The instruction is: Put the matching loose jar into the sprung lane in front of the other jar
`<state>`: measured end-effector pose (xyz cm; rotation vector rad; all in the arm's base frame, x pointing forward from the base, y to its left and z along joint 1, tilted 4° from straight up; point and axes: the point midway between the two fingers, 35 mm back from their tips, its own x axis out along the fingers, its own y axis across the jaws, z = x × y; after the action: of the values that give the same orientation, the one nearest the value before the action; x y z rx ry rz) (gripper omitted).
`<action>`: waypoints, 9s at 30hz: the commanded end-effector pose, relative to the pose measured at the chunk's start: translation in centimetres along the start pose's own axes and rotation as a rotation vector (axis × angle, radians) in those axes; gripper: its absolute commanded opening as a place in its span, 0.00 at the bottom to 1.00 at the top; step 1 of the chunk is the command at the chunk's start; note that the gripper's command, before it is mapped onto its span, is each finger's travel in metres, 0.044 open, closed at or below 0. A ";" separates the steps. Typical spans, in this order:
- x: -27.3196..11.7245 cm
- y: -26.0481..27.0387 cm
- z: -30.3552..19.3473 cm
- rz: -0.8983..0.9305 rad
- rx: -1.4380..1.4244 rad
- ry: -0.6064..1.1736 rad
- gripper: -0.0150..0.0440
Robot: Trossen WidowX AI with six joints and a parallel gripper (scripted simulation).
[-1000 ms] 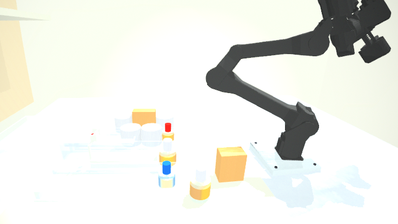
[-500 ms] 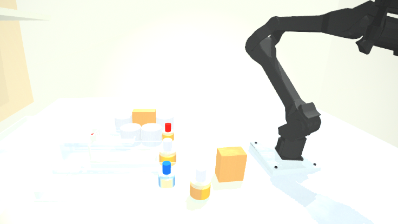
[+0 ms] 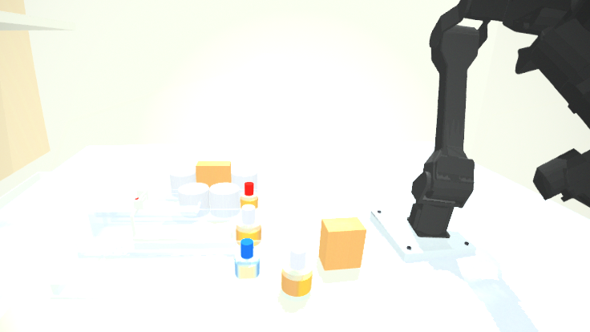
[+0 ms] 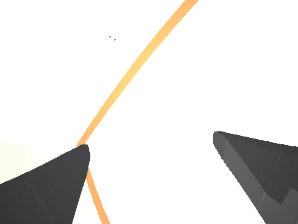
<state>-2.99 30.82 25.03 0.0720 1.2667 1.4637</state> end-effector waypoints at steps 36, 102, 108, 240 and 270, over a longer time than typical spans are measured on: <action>-13.5 -34.1 2.8 -0.919 0.765 0.102 1.00; -15.3 -32.7 4.5 -0.908 0.760 0.097 0.25; -17.2 -31.0 5.4 -0.918 0.763 0.100 0.25; -22.7 -42.4 -0.3 -0.939 0.835 0.066 0.25; -23.2 -43.1 0.7 -0.940 0.835 0.065 0.25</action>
<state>33.75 4.41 7.70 -0.0202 1.6104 0.0920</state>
